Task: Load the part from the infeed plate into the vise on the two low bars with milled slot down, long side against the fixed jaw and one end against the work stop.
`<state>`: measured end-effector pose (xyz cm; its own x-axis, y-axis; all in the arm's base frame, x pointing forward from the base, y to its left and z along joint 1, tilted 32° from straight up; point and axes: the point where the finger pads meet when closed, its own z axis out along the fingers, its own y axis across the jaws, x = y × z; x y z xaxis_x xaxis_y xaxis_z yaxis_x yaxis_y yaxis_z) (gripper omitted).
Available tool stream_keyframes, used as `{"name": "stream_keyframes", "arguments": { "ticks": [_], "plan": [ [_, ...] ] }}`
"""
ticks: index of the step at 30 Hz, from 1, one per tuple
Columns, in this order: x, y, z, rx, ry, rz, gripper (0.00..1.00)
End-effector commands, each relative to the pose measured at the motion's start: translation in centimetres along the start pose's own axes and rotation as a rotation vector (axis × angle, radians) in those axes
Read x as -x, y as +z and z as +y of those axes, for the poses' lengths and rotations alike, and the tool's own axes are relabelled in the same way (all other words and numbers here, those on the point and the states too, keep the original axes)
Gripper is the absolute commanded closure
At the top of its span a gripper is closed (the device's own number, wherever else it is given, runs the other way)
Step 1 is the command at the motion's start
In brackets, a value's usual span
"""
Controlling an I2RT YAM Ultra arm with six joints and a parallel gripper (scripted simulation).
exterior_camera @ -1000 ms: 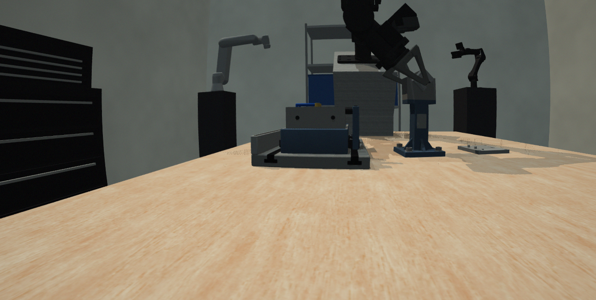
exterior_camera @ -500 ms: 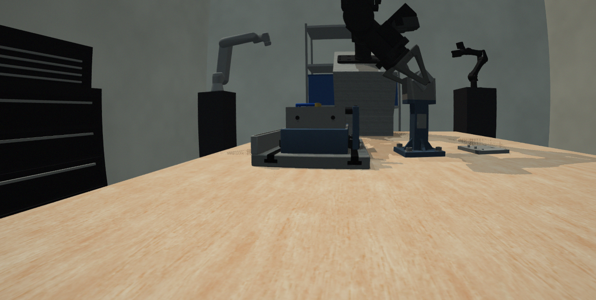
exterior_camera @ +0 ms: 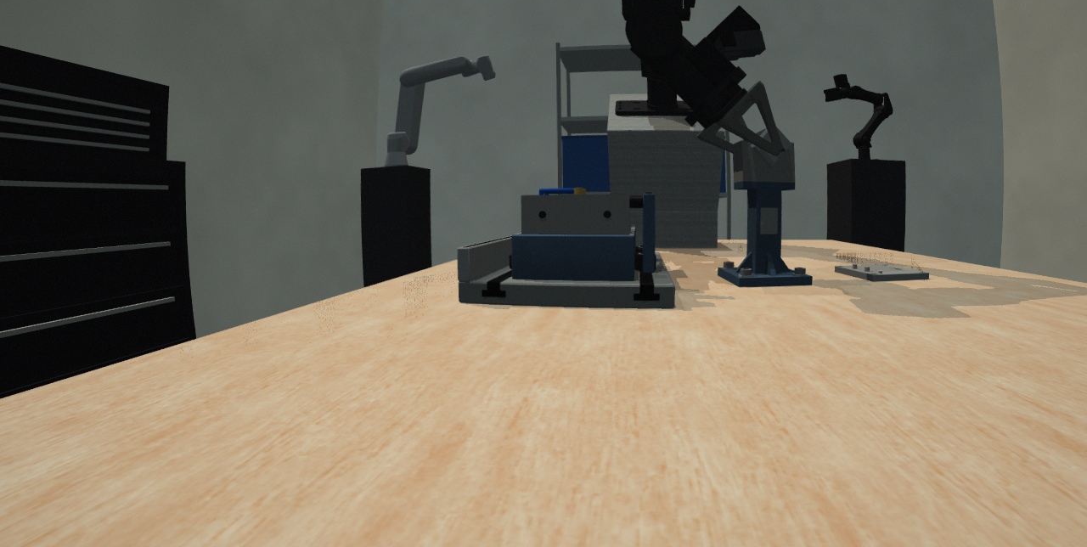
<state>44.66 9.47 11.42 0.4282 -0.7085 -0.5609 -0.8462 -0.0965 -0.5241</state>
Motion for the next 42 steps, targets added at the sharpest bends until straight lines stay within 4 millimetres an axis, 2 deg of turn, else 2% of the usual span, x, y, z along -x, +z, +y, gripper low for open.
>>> {"name": "stream_keyframes", "arguments": {
  "ticks": [1, 11, 12, 42],
  "plan": [
    [0.57, -0.91, -1.08, -0.022, -0.015, -0.013, 0.19],
    [0.57, -0.91, -1.08, -0.022, -0.015, -0.013, 0.19],
    [0.57, -0.91, -1.08, -0.022, -0.015, -0.013, 1.00],
    [0.57, -0.91, -1.08, -0.022, -0.014, -0.013, 1.00]
  ]
}}
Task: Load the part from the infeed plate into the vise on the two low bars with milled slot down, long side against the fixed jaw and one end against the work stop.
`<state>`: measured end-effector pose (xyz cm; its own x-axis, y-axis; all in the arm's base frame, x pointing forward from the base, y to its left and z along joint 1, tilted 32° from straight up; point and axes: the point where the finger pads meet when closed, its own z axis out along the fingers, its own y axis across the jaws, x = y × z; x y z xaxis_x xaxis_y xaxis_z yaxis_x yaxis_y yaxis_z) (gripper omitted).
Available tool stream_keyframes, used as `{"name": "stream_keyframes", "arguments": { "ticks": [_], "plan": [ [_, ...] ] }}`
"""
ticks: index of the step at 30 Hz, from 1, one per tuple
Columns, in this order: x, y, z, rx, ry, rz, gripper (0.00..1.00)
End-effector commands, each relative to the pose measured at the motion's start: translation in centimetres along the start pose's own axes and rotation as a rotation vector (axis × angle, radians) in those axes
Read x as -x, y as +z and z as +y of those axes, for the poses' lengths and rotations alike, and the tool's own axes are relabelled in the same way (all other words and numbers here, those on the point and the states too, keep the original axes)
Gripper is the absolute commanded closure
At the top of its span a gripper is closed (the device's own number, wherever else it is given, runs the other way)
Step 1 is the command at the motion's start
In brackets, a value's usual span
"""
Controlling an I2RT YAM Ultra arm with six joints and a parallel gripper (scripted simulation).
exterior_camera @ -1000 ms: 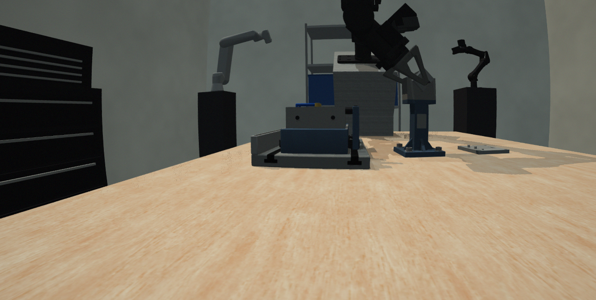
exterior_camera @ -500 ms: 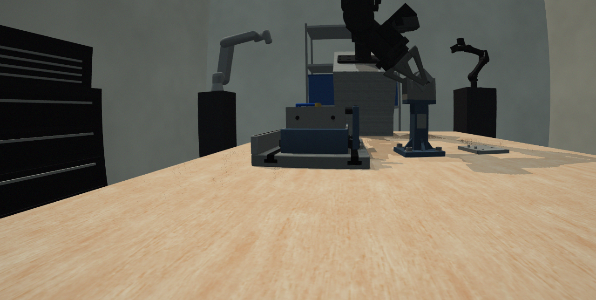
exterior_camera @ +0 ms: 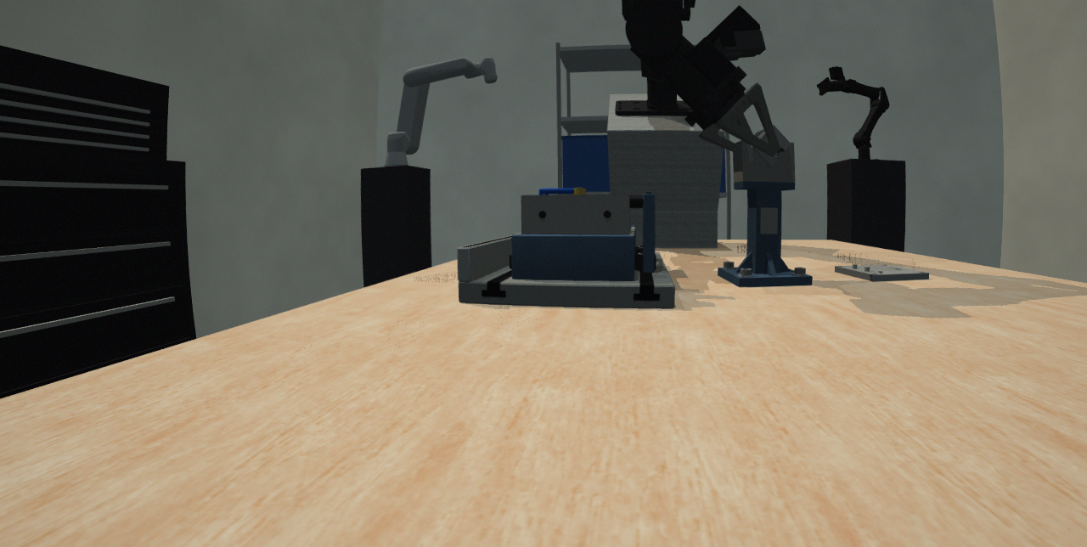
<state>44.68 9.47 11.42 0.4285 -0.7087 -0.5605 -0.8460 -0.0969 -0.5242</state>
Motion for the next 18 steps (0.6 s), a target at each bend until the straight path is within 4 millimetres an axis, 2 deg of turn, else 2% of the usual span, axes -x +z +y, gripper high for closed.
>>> {"name": "stream_keyframes", "arguments": {
  "ticks": [1, 18],
  "plan": [
    [0.58, -0.91, -1.07, -0.022, -0.014, -0.014, 1.00],
    [0.89, -1.31, -1.31, -0.031, -0.023, -0.011, 1.00]
  ]
}}
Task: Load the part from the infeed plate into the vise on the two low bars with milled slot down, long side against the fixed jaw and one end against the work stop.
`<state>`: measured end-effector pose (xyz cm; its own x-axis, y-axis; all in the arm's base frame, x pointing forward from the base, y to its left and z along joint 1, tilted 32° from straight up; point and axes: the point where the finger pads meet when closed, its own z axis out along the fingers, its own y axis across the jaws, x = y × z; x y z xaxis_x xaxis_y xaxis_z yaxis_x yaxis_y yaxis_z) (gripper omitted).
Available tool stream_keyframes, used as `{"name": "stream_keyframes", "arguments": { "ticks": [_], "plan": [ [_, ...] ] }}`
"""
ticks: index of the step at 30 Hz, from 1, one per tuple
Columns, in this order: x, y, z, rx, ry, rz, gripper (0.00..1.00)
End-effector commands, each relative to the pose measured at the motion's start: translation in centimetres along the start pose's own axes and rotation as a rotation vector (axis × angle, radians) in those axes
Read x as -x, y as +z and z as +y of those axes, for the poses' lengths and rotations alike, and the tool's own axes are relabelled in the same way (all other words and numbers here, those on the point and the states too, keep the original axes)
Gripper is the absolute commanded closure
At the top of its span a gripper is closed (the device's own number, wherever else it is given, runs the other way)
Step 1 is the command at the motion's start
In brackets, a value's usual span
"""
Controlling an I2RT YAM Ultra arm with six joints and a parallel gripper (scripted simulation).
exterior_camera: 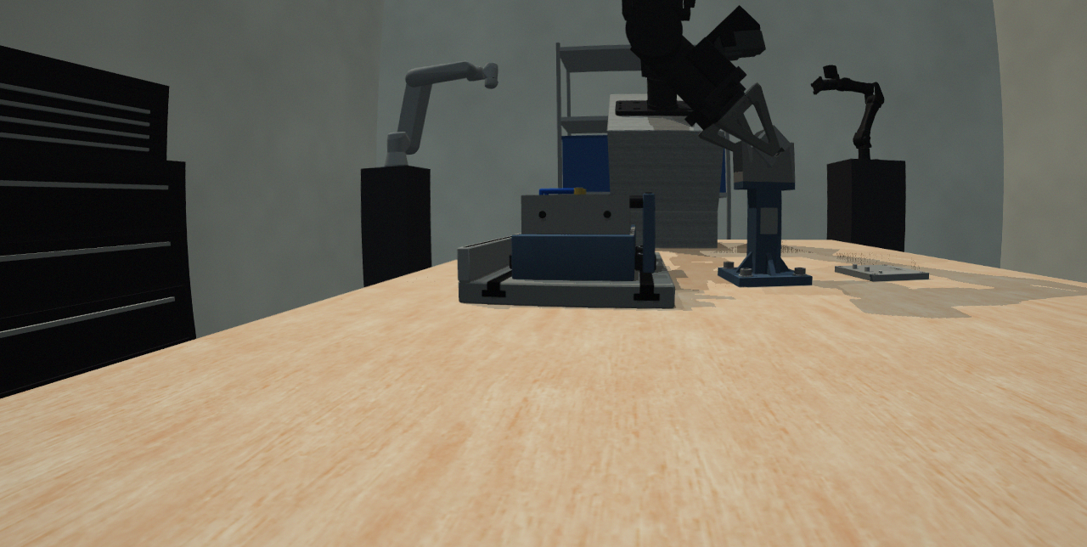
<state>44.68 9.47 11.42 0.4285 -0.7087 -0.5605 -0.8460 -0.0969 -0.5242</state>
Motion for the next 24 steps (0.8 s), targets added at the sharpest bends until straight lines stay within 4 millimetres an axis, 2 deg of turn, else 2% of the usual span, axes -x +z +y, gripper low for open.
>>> {"name": "stream_keyframes", "arguments": {
  "ticks": [1, 7, 17, 24],
  "plan": [
    [1.0, -1.4, -1.4, -0.032, -0.025, -0.011, 1.00],
    [1.1, -1.6, -1.4, -0.036, -0.028, -0.009, 1.00],
    [0.9, -1.2, 0.2, -0.009, 0.004, -0.015, 1.00],
    [1.2, -1.4, 0.2, -0.009, 0.004, -0.016, 1.00]
  ]
}}
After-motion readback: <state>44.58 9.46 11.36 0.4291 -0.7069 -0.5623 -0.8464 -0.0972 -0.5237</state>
